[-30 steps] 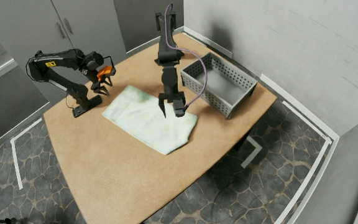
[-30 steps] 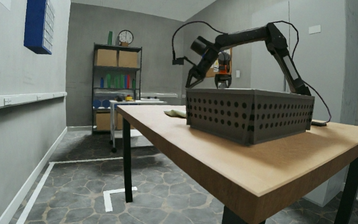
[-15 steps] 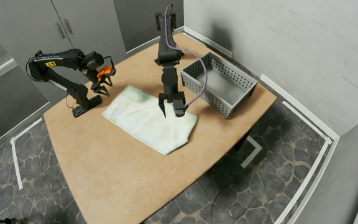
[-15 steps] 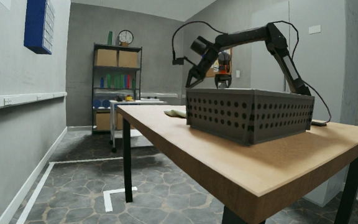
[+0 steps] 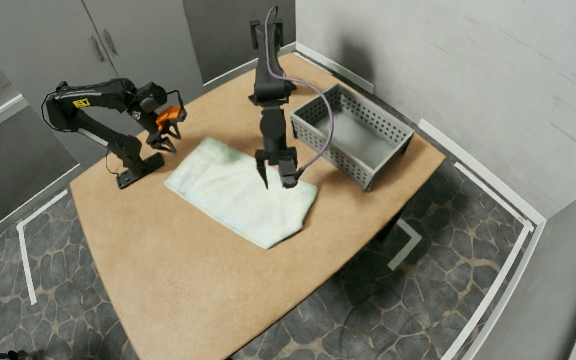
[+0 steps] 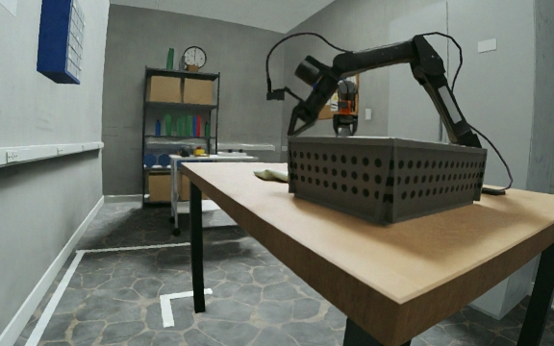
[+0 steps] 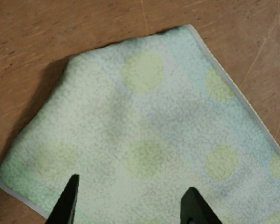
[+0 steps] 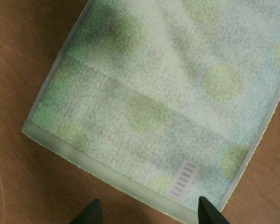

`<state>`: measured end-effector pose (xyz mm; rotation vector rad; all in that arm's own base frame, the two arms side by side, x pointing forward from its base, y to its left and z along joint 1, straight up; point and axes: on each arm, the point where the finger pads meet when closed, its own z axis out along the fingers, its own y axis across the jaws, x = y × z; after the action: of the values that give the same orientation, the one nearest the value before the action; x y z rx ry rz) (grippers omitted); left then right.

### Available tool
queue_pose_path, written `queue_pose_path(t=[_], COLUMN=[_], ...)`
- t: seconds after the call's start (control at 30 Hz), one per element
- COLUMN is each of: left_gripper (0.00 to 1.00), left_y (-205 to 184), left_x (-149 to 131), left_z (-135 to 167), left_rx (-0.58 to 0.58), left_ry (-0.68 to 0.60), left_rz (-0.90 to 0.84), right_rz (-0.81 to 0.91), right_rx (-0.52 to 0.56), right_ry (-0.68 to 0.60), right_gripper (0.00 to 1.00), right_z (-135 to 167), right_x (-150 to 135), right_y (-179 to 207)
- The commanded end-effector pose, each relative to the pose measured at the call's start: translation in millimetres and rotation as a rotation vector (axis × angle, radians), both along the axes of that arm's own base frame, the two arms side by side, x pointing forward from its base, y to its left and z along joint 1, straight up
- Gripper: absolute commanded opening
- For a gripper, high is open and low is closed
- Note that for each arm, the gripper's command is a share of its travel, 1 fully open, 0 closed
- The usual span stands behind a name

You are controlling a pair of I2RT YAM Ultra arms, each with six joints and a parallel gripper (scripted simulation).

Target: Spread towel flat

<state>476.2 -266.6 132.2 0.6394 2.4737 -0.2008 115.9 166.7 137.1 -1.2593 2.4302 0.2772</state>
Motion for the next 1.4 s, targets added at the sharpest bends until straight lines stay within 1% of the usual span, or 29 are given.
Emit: queue_pose_path(t=[0.0,0.17,0.27,0.33,0.4,0.43,0.53,0.57,0.67,0.8,0.87,0.9,0.97,1.17,1.37], left_gripper=[0.34,0.34,0.34,0.34,0.34,0.34,0.34,0.34,0.34,0.34,0.34,0.34,0.34,0.34,0.34], left_y=[17,49,69,82,82,89,107,104,95,95,98,100,100,103,103], left_x=[5,3,1,1,1,0,-2,5,1,1,2,3,3,3,3], left_z=[5,-23,-56,-67,-67,-72,-87,-75,-75,-75,-75,-75,-75,-75,-75], left_rx=[-0.019,-0.030,-0.019,-0.023,-0.023,-0.025,-0.029,-0.044,-0.048,-0.057,-0.063,-0.066,-0.066,-0.081,-0.082], left_ry=[-0.010,0.058,0.127,0.153,0.153,0.167,0.210,0.205,0.245,0.298,0.324,0.337,0.337,0.416,0.419], left_rz=[0.077,0.229,0.321,0.383,0.383,0.413,0.505,0.534,0.605,0.727,0.793,0.829,0.829,1.017,1.024], right_rz=[-0.053,-0.198,-0.284,-0.342,-0.342,-0.372,-0.458,-0.487,-0.538,-0.545,-0.547,-0.546,-0.546,-0.546,-0.543], right_rx=[-0.007,-0.068,-0.106,-0.131,-0.131,-0.170,-0.209,-0.222,-0.244,-0.243,-0.207,-0.207,-0.207,-0.207,-0.207], right_ry=[0.008,0.061,0.093,0.114,0.114,0.124,0.153,0.163,0.180,0.181,0.187,0.187,0.187,0.187,0.186], right_gripper=[0.34,0.34,0.34,0.34,0.34,0.34,0.34,0.34,0.34,0.34,0.34,0.34,0.34,0.34,0.34], right_z=[0,-22,-36,-45,-45,-51,-64,-68,-81,-81,-71,-71,-71,-71,-71], right_x=[-2,-16,-25,-31,-31,-35,-43,-45,-54,-52,-50,-50,-50,-50,-50], right_y=[20,55,76,90,90,90,110,117,137,137,139,139,139,139,139])
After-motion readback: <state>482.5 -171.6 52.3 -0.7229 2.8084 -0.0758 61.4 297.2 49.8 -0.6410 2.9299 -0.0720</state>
